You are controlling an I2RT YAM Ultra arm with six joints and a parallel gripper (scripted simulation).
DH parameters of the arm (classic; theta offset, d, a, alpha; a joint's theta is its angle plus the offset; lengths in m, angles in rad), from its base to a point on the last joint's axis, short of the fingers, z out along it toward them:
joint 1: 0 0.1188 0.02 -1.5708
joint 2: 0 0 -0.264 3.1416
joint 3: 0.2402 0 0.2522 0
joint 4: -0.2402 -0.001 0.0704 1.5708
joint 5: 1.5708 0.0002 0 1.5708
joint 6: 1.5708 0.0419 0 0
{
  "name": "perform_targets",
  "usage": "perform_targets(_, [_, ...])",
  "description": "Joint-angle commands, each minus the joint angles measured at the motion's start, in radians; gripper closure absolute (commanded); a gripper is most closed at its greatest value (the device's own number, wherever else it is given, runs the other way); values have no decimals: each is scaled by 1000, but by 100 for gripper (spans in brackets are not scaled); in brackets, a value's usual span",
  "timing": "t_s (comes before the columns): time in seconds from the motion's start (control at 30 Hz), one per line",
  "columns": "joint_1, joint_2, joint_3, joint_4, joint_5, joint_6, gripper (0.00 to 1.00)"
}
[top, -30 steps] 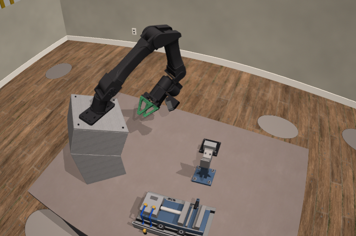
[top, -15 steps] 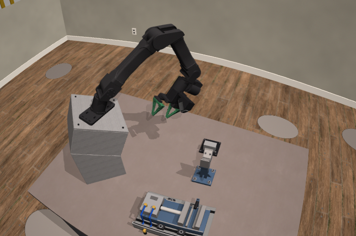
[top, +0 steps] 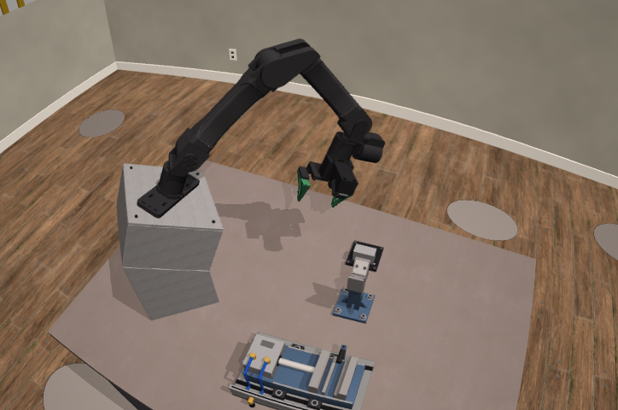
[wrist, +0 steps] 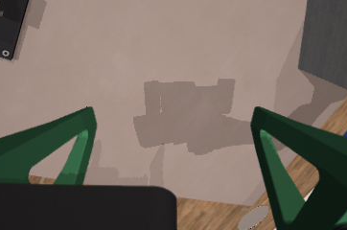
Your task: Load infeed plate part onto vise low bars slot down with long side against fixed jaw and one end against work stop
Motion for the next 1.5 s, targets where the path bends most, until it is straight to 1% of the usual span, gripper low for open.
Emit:
perform_targets(0.0, [-50, -44, 65, 41, -32, 100, 0])
perform_targets(0.13, [-109, -57, 114, 70, -60, 176, 0])
perform_targets(0.23, [-117, -57, 123, 75, -64, 189, 0])
perform_targets(0.27, [-156, -39, 156, 97, -81, 239, 0])
perform_targets(0.33, [-186, -73, 178, 110, -96, 276, 0])
perform_targets(0.37, [-187, -72, 183, 111, -96, 282, 0])
perform_targets(0.43, [-227, -84, 211, 130, -115, 329, 0])
perform_targets(0.5, [-236, -74, 226, 136, -119, 346, 0])
perform_targets(0.57, [-239, -50, 235, 139, -119, 356, 0])
perform_targets(0.6, [-218, -48, 237, 125, -118, 358, 0])
perform_targets(0.63, [-218, -48, 237, 114, -117, 358, 0])
perform_targets(0.8, [-223, -47, 238, 113, -115, 359, 0])
perform_targets(0.83, [-238, -47, 238, 113, -105, 359, 0])
perform_targets(0.87, [-238, -47, 238, 113, -105, 360, 19])
perform_targets(1.47, [-235, -47, 239, 113, -105, 357, 19])
